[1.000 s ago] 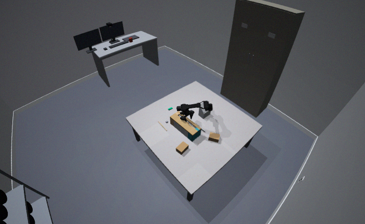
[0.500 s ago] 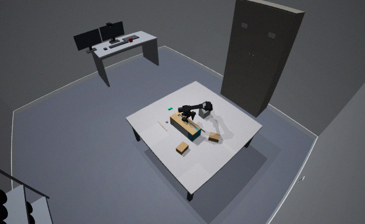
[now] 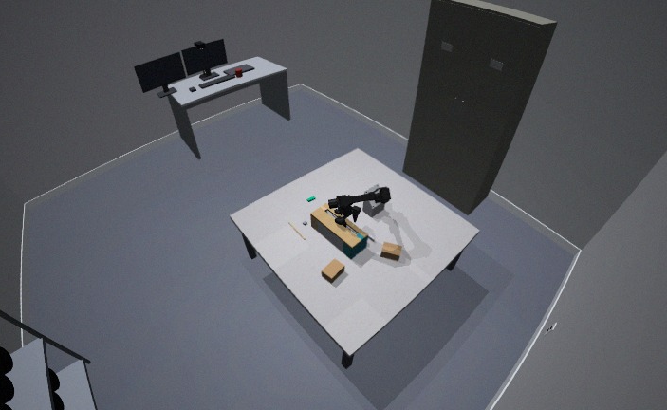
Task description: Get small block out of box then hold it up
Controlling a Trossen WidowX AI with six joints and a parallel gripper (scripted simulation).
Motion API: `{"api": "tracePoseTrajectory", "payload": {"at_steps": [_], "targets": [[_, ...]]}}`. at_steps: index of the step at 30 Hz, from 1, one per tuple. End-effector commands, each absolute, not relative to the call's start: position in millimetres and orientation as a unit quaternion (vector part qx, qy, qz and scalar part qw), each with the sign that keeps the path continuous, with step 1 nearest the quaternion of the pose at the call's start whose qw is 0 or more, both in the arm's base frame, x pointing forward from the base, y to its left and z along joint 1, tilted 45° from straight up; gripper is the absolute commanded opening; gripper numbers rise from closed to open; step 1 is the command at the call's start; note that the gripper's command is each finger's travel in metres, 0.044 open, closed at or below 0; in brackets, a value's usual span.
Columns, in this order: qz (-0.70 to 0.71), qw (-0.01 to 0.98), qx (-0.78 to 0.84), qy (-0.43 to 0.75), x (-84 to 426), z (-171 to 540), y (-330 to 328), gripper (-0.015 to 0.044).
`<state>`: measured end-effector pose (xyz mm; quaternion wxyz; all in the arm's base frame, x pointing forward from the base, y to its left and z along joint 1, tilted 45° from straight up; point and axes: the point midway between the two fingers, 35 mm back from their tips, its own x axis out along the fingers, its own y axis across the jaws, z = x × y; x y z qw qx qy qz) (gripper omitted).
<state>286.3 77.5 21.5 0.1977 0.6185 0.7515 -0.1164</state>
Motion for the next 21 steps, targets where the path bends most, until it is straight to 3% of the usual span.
{"api": "tracePoseTrajectory", "payload": {"at_steps": [1, 21], "targets": [[-0.116, 0.195, 0.618, 0.753, 283.3, 26.1, 84.6, 0.04], [-0.115, 0.194, 0.618, 0.753, 276.6, 50.6, 108.4, 0.04]]}}
